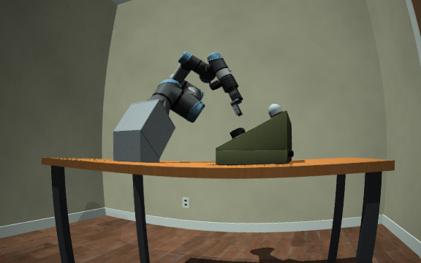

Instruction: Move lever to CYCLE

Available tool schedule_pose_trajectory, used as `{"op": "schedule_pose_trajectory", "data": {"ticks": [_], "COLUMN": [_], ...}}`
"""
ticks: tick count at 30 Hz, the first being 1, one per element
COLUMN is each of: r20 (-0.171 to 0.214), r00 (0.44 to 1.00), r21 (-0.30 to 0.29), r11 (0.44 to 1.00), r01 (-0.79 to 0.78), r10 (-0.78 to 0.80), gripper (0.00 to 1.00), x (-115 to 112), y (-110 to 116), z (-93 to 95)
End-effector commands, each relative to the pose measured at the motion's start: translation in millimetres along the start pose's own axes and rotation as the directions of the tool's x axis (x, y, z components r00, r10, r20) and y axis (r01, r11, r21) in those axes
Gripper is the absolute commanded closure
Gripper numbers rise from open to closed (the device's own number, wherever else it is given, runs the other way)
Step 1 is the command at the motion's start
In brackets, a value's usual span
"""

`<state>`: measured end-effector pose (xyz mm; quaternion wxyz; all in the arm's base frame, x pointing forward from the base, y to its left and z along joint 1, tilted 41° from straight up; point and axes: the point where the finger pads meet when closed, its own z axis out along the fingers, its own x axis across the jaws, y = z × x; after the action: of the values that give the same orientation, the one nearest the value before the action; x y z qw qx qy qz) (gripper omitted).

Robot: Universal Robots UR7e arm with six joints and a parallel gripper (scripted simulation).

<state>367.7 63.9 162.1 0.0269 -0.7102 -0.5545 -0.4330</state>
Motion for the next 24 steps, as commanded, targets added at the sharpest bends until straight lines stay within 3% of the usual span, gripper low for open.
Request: {"op": "schedule_pose_trajectory", "data": {"ticks": [1,24], "r20": [0.001,0.000], "r00": [1.000,1.000], "r21": [0.000,-0.001], "r11": [1.000,1.000], "r01": [0.001,0.001], "r10": [-0.001,-0.001], "gripper": [0.00,0.00], "x": [0.1,0.0], "y": [-23.6,-29.5], "z": [1.0,1.8]}}
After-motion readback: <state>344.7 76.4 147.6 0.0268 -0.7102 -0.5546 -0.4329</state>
